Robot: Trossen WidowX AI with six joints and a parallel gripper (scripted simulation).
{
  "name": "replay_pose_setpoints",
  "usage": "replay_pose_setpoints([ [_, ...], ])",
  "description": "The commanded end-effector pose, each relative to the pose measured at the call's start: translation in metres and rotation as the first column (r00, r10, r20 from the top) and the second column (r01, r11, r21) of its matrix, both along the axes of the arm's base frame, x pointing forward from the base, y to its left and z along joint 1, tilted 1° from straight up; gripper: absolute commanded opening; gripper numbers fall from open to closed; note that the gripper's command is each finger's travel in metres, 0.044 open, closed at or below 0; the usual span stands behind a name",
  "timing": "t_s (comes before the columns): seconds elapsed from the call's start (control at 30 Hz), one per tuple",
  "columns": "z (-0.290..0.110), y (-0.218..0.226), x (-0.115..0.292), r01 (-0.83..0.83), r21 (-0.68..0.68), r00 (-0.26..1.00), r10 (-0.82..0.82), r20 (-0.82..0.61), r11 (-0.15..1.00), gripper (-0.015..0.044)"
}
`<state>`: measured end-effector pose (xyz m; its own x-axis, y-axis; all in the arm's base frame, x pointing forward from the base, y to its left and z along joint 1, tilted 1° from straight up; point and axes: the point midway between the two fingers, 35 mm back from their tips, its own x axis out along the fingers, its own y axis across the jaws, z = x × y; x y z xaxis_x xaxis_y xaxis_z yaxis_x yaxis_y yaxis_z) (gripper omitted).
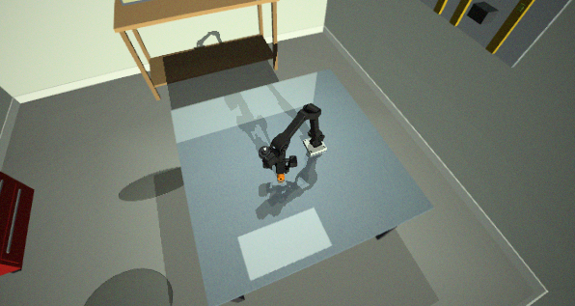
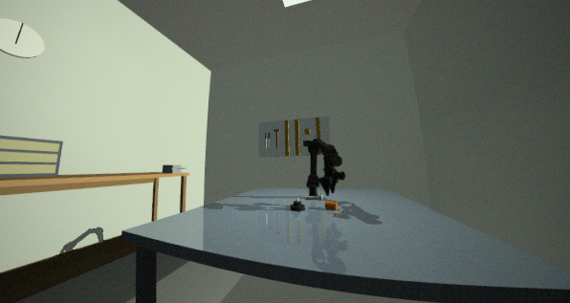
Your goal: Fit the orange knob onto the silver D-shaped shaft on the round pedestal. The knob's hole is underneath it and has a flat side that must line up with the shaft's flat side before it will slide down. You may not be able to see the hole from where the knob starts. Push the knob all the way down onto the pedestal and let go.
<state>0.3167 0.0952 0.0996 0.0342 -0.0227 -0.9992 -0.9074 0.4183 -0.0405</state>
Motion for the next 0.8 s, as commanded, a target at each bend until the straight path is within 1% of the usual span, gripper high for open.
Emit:
replay_pose_setpoints([
  [0.0, -0.006, 0.004, -0.002, -0.016, 0.005, 1.0, 0.016, -0.017, 1.0, 0.044],
  [0.13, -0.026, 0.003, -0.003, -0.016, 0.005, 1.0, 0.016, -0.017, 1.0, 0.044],
  [0.33, -0.028, 0.003, -0.002, -0.016, 0.005, 1.0, 0.016, -0.017, 1.0, 0.044],
  [0.77, -0.049, 0.002, -0.002, -0.016, 0.005, 1.0, 0.016, -0.017, 1.0, 0.044],
])
